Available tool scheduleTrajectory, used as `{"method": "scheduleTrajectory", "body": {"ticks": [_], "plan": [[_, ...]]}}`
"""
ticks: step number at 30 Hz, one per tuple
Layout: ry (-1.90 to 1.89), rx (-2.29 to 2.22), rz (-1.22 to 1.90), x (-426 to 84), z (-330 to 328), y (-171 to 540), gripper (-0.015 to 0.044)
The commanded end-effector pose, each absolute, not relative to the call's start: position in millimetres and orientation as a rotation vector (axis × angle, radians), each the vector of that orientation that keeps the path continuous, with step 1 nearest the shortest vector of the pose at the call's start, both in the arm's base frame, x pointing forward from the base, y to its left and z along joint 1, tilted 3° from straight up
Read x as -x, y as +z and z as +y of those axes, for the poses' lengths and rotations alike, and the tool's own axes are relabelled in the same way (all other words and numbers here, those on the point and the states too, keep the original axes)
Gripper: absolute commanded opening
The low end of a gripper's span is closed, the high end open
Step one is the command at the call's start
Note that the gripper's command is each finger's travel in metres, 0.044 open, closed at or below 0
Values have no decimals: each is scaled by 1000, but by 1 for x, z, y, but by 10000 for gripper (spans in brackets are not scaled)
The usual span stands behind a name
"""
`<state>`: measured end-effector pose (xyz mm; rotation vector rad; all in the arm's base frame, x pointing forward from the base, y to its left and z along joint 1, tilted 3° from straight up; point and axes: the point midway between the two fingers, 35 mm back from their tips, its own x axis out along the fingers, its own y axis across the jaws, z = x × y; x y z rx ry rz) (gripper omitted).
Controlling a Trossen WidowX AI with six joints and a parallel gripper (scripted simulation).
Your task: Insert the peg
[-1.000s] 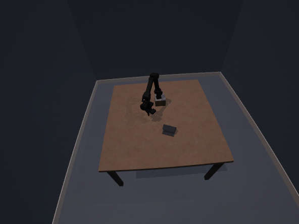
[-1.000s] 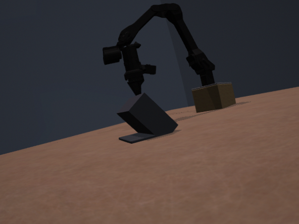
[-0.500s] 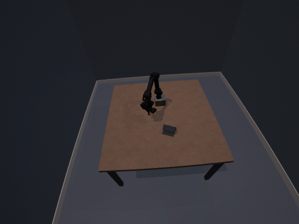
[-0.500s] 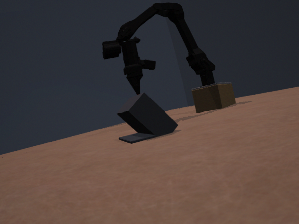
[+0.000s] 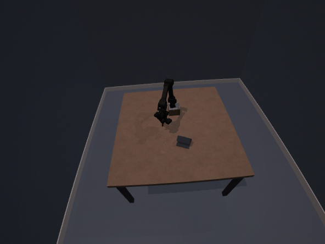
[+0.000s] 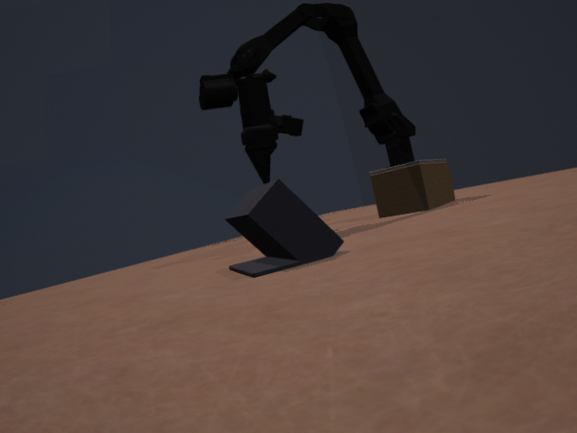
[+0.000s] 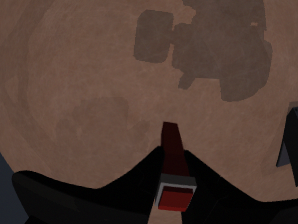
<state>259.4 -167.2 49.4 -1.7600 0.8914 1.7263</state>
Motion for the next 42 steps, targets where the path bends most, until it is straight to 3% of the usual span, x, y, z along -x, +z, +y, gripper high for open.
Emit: {"method": "scheduleTrajectory", "body": {"ticks": [1, 42], "plan": [[1726, 1778, 906, -262, -164, 48, 0], [1700, 1974, 974, -292, -128, 40, 0]]}}
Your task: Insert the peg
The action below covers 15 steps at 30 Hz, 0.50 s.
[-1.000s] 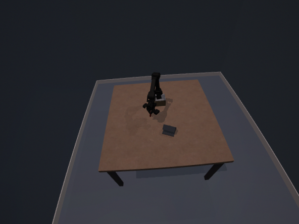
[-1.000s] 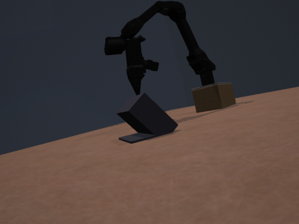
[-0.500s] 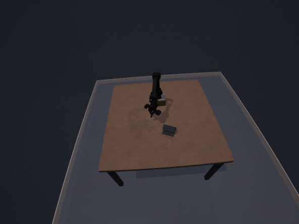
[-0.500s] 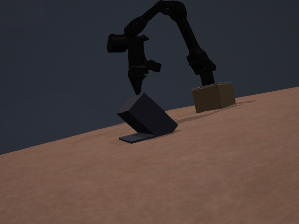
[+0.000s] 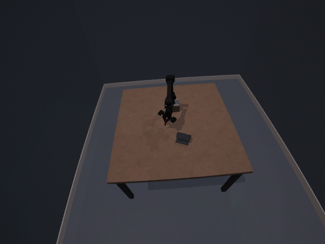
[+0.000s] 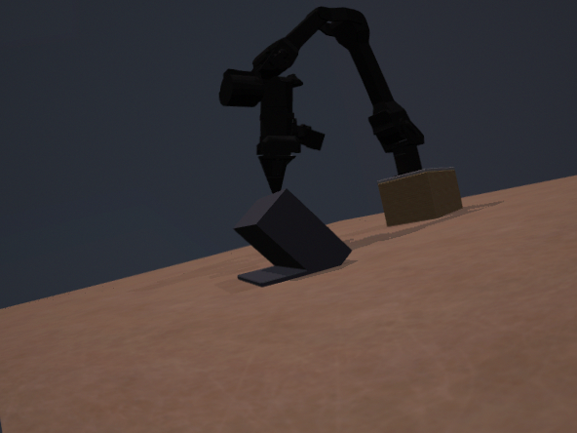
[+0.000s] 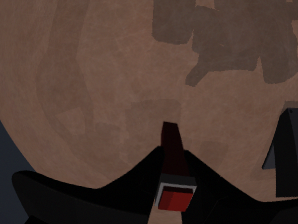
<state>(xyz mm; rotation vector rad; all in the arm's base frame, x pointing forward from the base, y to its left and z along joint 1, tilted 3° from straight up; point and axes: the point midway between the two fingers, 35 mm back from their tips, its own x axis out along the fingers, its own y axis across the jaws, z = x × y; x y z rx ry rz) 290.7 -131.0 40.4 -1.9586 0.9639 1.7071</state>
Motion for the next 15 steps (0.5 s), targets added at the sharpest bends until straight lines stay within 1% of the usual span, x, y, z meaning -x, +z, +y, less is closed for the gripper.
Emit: {"method": "scheduleTrajectory", "body": {"ticks": [1, 15], "plan": [[1698, 1979, 975, -293, -127, 39, 0], [1674, 2050, 992, -302, -113, 38, 0]]}}
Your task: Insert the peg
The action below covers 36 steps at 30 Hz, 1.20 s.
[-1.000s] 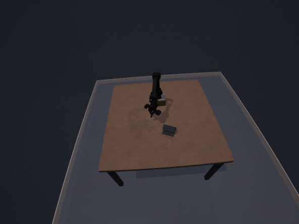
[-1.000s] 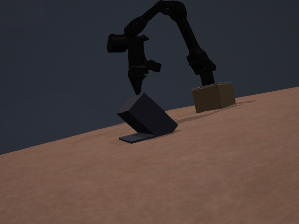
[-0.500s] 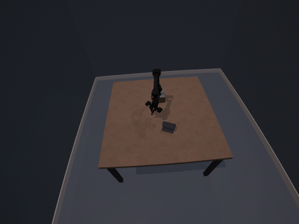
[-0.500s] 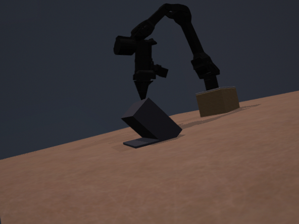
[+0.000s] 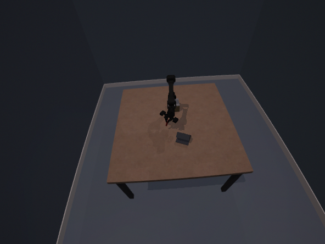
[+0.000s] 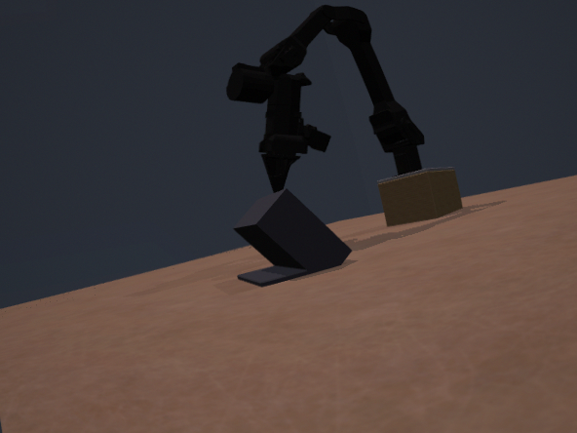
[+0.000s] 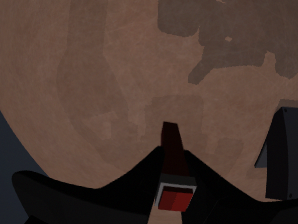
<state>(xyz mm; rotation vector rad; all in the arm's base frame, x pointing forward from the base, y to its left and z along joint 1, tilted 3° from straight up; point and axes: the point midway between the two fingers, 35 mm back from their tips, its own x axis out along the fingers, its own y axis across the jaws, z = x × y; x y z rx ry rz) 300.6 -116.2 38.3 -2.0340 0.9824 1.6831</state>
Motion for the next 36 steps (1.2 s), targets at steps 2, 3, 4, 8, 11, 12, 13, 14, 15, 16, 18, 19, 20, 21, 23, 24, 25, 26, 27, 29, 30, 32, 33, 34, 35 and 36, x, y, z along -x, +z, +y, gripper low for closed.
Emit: {"method": "scheduleTrajectory", "body": {"ticks": [2, 3, 4, 8, 11, 12, 13, 14, 15, 16, 18, 19, 20, 21, 23, 24, 25, 26, 27, 29, 30, 32, 33, 34, 35, 36], "plan": [[1669, 2060, 993, -303, -111, 37, 0], [1667, 2066, 994, -304, -110, 37, 0], [1665, 2071, 995, -304, -109, 37, 0], [1656, 2091, 999, -307, -105, 37, 0], [1649, 2107, 1001, -309, -101, 36, 0], [1646, 2112, 1002, -309, -100, 36, 0], [1644, 2117, 1002, -310, -99, 36, 0], [1641, 2122, 1003, -310, -98, 36, 0], [1638, 2127, 1004, -311, -97, 36, 0], [1636, 2132, 1004, -311, -96, 36, 0], [1630, 2142, 1005, -312, -94, 36, 0], [1627, 2148, 1006, -313, -93, 36, 0], [1625, 2153, 1007, -314, -92, 36, 0], [1622, 2158, 1007, -314, -90, 36, 0], [1616, 2168, 1008, -315, -88, 36, 0], [1613, 2173, 1008, -316, -87, 35, 0], [1610, 2178, 1009, -316, -86, 35, 0], [1607, 2183, 1009, -317, -85, 35, 0], [1604, 2188, 1009, -317, -84, 35, 0], [1598, 2199, 1010, -318, -81, 35, 0], [1595, 2204, 1010, -319, -80, 35, 0], [1588, 2214, 1011, -320, -78, 35, 0], [1585, 2219, 1011, -320, -77, 35, 0], [1581, 2224, 1011, -320, -76, 35, 0], [1578, 2229, 1011, -321, -75, 35, 0], [1575, 2234, 1011, -321, -73, 35, 0]]}}
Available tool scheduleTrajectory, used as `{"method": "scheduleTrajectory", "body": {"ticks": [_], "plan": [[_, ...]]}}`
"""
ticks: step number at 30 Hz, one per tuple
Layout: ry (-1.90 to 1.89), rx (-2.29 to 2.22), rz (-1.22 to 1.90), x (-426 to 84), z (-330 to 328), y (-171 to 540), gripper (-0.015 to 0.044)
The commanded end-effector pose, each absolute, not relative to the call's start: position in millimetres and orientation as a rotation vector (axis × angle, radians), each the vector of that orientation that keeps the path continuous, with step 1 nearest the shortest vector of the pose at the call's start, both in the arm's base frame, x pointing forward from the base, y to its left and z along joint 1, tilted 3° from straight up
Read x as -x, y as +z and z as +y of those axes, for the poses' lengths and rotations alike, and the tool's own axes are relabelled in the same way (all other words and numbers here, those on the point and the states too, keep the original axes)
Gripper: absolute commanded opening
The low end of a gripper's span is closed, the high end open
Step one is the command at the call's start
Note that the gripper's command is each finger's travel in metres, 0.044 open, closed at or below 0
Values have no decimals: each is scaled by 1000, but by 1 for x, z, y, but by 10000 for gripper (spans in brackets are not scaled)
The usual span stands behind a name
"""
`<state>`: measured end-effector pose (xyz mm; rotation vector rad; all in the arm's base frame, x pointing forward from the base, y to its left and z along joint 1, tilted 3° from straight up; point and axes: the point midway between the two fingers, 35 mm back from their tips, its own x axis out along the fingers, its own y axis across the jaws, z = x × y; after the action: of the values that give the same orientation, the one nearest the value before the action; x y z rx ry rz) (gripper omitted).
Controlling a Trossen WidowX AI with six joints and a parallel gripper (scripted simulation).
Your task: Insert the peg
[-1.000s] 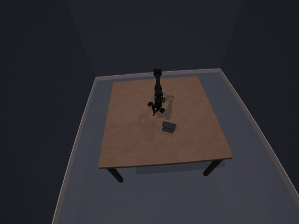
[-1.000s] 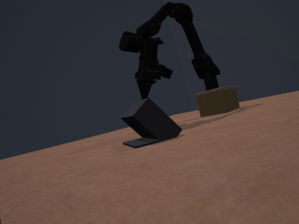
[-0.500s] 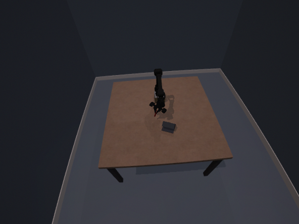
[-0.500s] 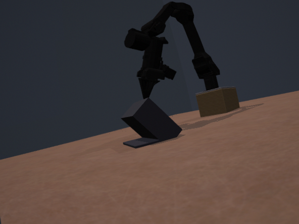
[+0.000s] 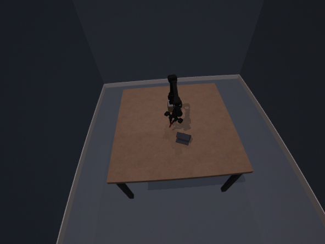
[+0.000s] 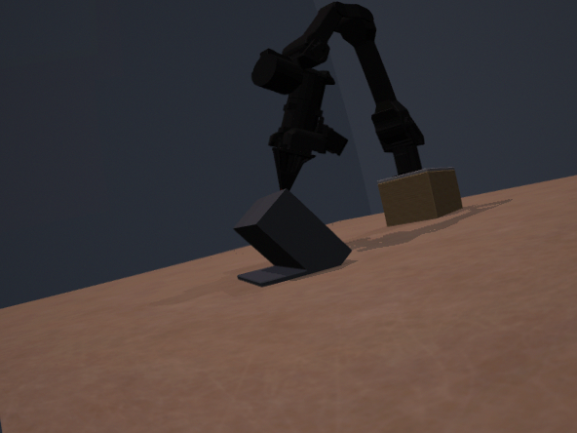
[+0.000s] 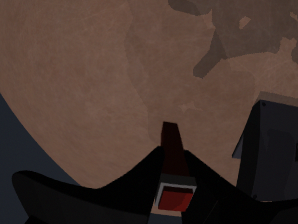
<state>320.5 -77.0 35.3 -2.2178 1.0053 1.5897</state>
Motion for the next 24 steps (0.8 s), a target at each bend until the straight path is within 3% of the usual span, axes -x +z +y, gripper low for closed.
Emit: {"method": "scheduleTrajectory", "body": {"ticks": [1, 24], "plan": [[1571, 2239, 1011, -322, -72, 35, 0], [1483, 2353, 1004, -331, -45, 35, 0]]}}
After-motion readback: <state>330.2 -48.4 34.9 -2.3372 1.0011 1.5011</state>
